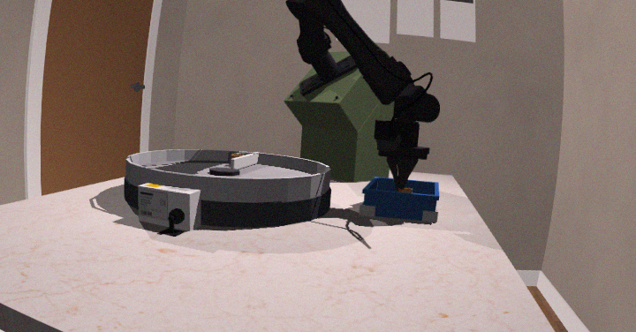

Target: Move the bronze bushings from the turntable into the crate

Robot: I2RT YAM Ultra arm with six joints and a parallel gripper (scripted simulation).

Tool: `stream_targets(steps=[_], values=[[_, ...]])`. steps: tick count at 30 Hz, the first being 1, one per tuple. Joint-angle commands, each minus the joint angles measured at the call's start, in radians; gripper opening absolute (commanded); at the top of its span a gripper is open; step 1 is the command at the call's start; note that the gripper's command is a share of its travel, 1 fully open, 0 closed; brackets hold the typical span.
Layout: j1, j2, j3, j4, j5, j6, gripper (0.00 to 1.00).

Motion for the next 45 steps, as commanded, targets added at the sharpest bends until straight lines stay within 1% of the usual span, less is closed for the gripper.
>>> stream_targets(steps=[1,3,4,12,45], values=[[0.026,0.013,0.022,0.019,-0.003,-0.008,0.0],[0.026,0.013,0.022,0.019,-0.003,-0.008,0.0],[0.025,-0.018,0.021,0.019,-0.004,-0.01,0.0],[0.023,0.004,0.02,0.023,-0.005,-0.012,0.0],[0.023,0.005,0.02,0.021,-0.005,-0.011,0.0]])
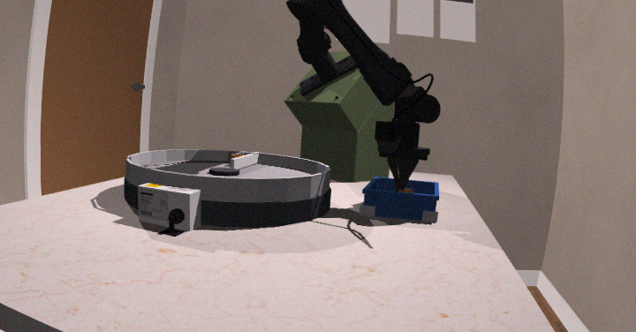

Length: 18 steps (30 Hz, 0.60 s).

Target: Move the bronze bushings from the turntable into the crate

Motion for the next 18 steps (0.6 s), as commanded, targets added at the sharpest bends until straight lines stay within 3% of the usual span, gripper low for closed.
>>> stream_targets(steps=[1,18], values=[[0.023,-0.003,0.02,0.01,-0.004,-0.007,0.0],[0.016,-0.002,-0.022,0.025,-0.007,-0.016,0.0]])
